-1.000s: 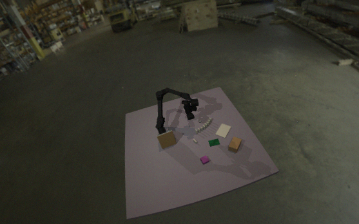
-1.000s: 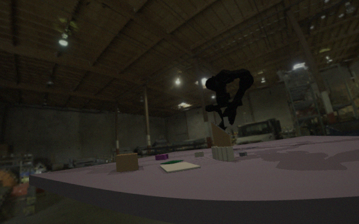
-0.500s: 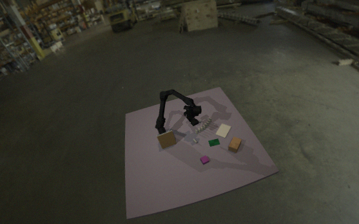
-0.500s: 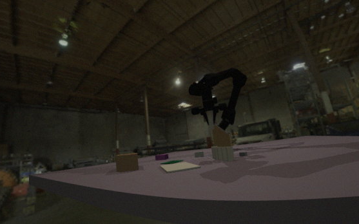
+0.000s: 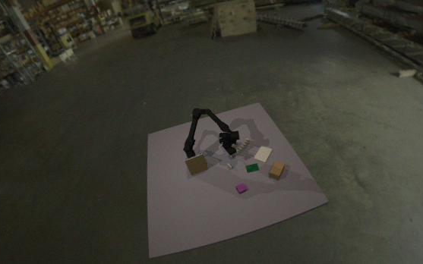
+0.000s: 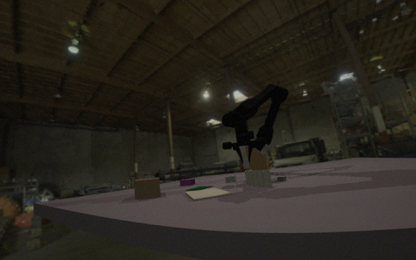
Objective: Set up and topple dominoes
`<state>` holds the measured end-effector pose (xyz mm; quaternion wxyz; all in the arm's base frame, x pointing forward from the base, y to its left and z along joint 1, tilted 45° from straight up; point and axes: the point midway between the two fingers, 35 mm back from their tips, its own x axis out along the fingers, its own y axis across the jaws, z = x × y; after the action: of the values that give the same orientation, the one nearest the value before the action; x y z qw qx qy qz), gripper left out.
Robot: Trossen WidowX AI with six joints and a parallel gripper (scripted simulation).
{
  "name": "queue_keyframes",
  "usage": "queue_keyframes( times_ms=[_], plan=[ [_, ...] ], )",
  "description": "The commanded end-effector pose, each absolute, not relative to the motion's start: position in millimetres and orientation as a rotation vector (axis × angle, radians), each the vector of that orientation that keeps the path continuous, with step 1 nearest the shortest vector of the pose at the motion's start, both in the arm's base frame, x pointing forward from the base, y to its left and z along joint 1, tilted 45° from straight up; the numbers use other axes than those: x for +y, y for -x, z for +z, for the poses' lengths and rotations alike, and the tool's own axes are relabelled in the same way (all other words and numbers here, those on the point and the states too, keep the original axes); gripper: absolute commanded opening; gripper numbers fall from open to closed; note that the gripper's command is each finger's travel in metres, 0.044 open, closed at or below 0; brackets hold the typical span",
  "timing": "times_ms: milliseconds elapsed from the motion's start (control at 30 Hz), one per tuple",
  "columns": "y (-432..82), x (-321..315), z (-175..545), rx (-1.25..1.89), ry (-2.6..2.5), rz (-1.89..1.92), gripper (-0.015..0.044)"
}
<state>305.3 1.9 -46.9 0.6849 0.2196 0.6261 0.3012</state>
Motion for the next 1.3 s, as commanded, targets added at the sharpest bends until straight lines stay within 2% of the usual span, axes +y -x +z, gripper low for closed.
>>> queue_keyframes(
  times_ms=[0,167,600,1033,1167,1267],
  plan=[
    [-300.6,21.2,-64.0,1.411,-0.508,0.68,0.0107],
    [-296.4,40.1,-79.4,1.41,-0.513,0.686,0.0107],
    [-296.2,40.9,-80.0,1.41,-0.513,0.687,0.0107],
    [-296.2,40.9,-80.0,1.41,-0.513,0.687,0.044],
    [-298.2,33.1,-74.0,1.41,-0.511,0.683,0.044],
    [-302.6,-2.1,-43.8,1.412,-0.503,0.672,0.044]
  ],
)
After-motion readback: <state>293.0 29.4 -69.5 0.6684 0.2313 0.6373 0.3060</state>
